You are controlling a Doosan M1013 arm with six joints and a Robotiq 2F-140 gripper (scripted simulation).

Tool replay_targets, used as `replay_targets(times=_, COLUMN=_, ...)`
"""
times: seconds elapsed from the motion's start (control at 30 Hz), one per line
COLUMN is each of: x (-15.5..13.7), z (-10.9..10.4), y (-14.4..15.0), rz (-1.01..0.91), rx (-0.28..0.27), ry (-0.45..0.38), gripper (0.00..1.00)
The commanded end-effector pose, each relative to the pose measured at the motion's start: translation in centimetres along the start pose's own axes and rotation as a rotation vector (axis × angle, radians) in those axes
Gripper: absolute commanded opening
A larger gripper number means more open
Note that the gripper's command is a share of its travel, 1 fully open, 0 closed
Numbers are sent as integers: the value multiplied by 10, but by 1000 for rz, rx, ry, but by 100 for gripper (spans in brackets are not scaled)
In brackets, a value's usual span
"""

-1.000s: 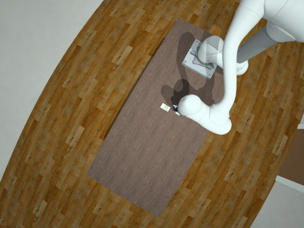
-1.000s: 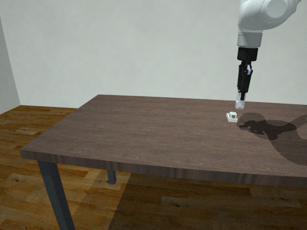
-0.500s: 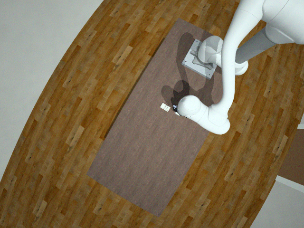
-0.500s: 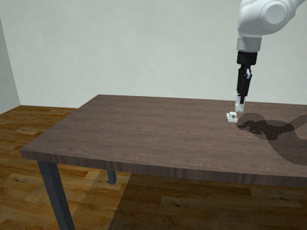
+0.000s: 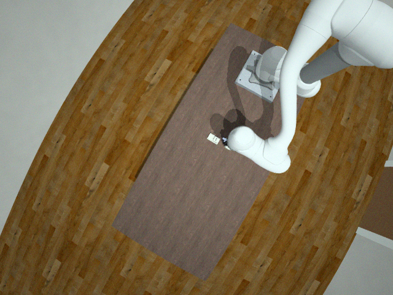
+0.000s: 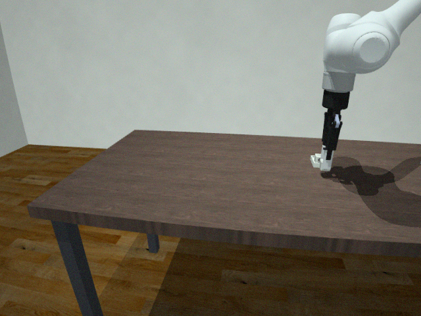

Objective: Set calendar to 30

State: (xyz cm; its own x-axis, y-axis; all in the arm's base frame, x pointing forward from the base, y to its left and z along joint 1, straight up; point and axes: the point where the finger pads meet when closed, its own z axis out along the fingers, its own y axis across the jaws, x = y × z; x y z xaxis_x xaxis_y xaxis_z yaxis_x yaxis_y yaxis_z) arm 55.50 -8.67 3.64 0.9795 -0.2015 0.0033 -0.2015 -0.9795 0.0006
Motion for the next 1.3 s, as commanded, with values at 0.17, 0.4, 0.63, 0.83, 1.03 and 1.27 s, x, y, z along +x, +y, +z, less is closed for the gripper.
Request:
replay_targets(times=0.17, x=0, z=17, y=0, rz=0, rx=0, ry=0, gripper=24)
replay_targets(times=0.4, x=0, z=22, y=0, rz=0, rx=0, ry=0, gripper=24)
replay_targets(times=0.63, x=0, z=22, y=0, rz=0, rx=0, ry=0, gripper=24)
replay_targets(times=0.83, x=0, z=22, y=0, rz=0, rx=0, ry=0, gripper=24)
replay_targets(times=1.03, x=0, z=22, y=0, rz=0, rx=0, ry=0, gripper=24)
replay_targets(times=1.27, x=0, z=22, y=0, rz=0, rx=0, ry=0, gripper=24)
